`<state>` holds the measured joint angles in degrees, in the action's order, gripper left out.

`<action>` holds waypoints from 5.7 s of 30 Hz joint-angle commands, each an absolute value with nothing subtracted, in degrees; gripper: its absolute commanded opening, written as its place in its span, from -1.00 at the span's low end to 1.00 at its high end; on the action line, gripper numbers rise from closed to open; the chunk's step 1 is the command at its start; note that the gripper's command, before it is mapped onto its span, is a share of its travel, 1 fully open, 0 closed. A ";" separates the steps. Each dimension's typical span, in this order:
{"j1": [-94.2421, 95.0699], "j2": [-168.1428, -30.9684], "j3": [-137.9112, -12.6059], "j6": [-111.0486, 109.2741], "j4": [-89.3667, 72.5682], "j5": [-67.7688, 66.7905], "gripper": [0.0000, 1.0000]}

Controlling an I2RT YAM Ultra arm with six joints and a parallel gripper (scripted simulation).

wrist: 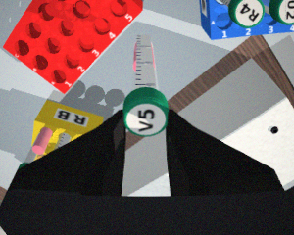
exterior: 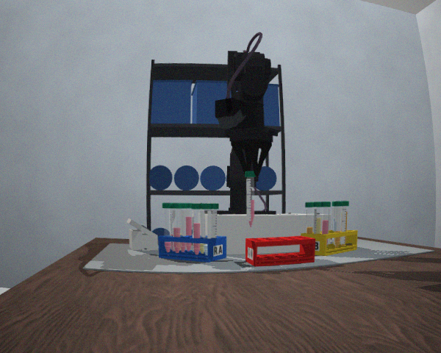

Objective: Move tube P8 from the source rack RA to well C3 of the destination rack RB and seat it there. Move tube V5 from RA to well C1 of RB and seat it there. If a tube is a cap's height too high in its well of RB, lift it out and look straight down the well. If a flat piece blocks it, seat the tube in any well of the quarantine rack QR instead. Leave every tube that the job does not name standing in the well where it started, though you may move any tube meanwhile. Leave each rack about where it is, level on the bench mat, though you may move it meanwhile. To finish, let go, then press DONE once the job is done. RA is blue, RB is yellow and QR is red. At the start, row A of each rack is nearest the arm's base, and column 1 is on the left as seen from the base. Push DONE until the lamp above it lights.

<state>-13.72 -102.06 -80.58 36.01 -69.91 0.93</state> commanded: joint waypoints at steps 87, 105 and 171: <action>-13.38 -108.64 -88.29 36.28 -69.22 1.03 -1.00; -13.11 -108.97 -86.06 36.46 -68.05 1.04 -1.00; -12.36 -110.74 -83.19 37.20 -63.26 1.07 -1.00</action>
